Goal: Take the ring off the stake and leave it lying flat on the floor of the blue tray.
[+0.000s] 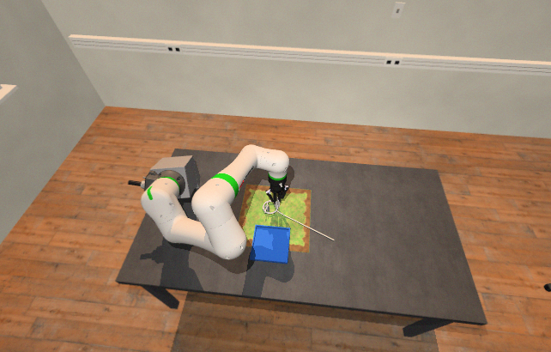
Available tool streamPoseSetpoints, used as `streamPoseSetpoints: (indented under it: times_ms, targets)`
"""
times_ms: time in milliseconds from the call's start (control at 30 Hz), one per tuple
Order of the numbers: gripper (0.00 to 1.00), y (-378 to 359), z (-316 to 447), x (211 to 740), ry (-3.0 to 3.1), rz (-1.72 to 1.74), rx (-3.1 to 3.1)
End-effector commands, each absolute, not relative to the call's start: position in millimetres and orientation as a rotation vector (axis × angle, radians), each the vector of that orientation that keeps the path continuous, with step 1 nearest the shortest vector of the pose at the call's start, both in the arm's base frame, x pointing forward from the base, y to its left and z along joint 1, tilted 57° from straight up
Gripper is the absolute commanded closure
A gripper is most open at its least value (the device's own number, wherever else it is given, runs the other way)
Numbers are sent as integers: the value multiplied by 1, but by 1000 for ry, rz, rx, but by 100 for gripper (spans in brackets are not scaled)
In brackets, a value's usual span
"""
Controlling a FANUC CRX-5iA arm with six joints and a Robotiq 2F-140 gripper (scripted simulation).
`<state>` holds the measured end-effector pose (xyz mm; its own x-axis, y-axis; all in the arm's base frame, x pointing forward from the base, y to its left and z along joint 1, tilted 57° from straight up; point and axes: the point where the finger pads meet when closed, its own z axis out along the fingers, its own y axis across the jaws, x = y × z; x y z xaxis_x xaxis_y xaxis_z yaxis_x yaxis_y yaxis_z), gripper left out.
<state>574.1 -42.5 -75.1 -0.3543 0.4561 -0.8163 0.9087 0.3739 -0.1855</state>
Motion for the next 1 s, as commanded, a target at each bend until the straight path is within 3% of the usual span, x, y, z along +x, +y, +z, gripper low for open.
streamPoseSetpoints:
  times_ms: [0,967]
  targets:
    - [90,-39,-73,574,1958,-855,1174]
    - [90,-29,-62,570,2041,-758,1201]
